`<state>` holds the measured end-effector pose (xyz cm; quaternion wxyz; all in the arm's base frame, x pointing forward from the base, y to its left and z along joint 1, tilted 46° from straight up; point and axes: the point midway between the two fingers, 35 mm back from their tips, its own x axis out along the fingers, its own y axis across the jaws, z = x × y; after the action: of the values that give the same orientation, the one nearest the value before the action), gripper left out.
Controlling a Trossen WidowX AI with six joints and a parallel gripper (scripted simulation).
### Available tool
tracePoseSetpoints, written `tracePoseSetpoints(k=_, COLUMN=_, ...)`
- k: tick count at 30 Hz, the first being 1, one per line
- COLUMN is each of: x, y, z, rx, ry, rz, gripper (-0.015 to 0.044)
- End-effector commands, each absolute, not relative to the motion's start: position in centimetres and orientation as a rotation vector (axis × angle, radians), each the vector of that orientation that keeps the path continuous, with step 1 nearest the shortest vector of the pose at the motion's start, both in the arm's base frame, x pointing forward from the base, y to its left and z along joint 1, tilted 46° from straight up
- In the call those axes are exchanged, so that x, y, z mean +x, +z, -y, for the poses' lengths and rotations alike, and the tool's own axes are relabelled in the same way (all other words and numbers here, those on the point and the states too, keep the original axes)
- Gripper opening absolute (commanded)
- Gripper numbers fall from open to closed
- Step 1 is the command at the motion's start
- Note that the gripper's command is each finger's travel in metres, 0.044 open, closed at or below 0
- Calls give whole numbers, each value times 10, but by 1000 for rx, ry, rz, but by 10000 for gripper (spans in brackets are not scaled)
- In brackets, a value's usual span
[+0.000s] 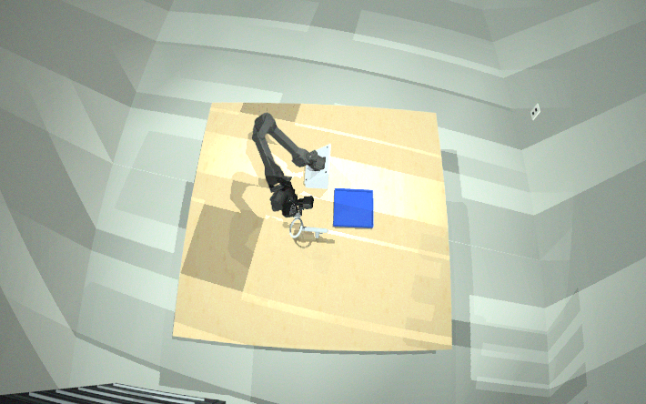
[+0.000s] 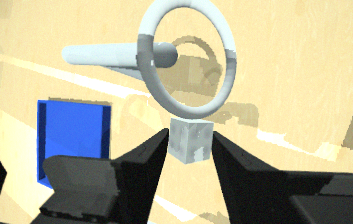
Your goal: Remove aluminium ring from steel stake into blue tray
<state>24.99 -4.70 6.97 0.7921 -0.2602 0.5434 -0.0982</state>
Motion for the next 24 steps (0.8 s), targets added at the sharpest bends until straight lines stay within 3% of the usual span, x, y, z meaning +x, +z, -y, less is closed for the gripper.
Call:
tracePoseSetpoints(k=1, x=251, y=74, z=48, rx=-559, ry=-203, rz=-1161, gripper=0)
tracePoseSetpoints(k=24, x=252, y=87, z=41, rx=-556, ry=-202, rz=-1163, gripper=0)
